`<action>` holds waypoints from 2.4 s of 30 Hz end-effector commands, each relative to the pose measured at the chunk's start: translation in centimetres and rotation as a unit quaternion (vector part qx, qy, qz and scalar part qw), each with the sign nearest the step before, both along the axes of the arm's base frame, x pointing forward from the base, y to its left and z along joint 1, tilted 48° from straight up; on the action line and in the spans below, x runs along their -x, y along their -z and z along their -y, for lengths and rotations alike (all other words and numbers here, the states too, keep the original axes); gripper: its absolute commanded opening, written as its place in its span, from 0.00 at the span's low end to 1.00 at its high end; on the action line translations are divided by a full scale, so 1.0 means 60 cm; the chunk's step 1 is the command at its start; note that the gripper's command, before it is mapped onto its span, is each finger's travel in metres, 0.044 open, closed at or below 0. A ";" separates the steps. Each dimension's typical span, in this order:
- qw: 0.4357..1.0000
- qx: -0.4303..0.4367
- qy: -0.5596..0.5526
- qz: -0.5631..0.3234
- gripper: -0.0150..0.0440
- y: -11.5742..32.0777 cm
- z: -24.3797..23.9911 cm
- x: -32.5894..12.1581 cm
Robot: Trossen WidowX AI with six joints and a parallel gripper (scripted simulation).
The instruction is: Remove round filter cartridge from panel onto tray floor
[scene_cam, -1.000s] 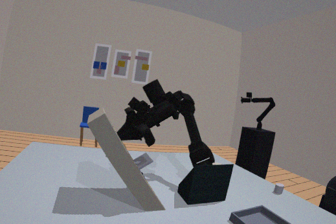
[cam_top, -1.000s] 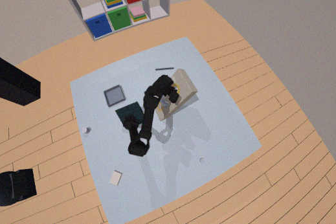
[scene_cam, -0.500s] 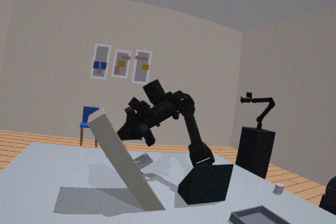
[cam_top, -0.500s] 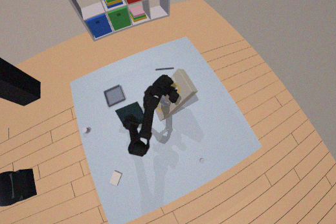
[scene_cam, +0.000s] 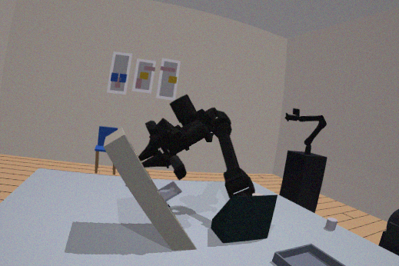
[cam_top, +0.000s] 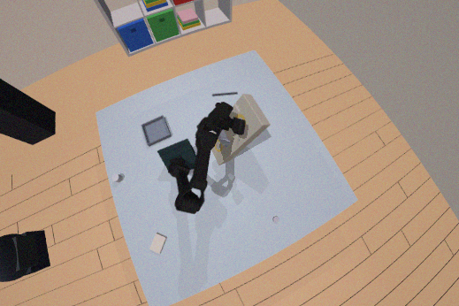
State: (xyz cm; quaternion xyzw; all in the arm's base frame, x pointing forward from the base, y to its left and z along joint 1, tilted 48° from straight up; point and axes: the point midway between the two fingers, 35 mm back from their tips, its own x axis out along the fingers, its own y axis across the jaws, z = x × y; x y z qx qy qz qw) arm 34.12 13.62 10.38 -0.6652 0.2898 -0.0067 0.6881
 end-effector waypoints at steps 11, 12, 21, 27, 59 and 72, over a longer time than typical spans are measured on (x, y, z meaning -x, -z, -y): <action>0.973 0.188 -0.088 -0.095 0.25 0.005 0.008 -0.010; 0.969 0.202 -0.095 -0.102 0.25 0.005 0.008 -0.011; 0.919 0.326 -0.154 -0.160 0.25 0.005 0.008 -0.011; 0.873 0.404 -0.191 -0.197 0.25 0.005 0.008 -0.011; 0.781 0.517 -0.245 -0.251 0.25 0.006 0.008 -0.012; 0.781 0.517 -0.245 -0.251 0.25 0.006 0.008 -0.012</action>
